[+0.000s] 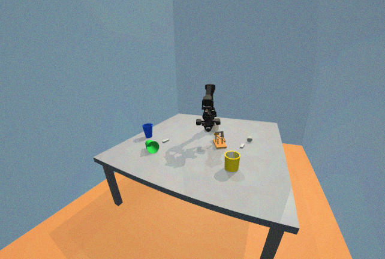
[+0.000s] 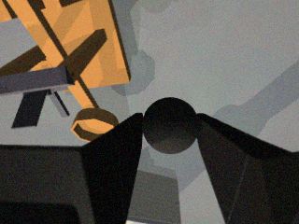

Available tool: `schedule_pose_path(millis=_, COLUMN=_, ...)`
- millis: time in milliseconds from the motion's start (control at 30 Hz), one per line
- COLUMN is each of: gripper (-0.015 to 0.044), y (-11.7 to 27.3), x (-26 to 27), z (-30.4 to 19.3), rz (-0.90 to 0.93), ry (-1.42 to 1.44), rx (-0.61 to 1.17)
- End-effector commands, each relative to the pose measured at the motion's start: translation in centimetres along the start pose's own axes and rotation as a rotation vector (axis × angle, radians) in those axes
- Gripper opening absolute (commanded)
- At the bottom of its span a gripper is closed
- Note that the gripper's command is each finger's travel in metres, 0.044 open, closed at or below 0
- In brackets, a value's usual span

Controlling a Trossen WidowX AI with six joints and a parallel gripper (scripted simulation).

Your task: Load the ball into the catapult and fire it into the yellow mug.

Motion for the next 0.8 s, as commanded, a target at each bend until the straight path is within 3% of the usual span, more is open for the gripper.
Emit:
schedule_pose_path(millis=0, gripper=0.0, y=-0.8, x=2.6, z=-0.9, rz=-0.002, ry=0.041, rx=0.035)
schedule_pose_path(millis=367, gripper=0.0, y=-2.9, x=8.2, z=-3.7, rz=-0.028, ry=0.148, rx=0.128)
schedule_pose_path(millis=767, gripper=0.0, y=-4.5, x=8.5, z=-3.6, rz=-0.03, ry=0.154, rx=0.134)
Point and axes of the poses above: the point midway between the two fingers, 35 mm back from their tips, its own y axis back along the fingers, its own x axis across the jaws, z = x × y, the point moved 2 cm from there along y, back along the fingers, and after that the axes turned 12 degrees about y, right-handed, at the moved point
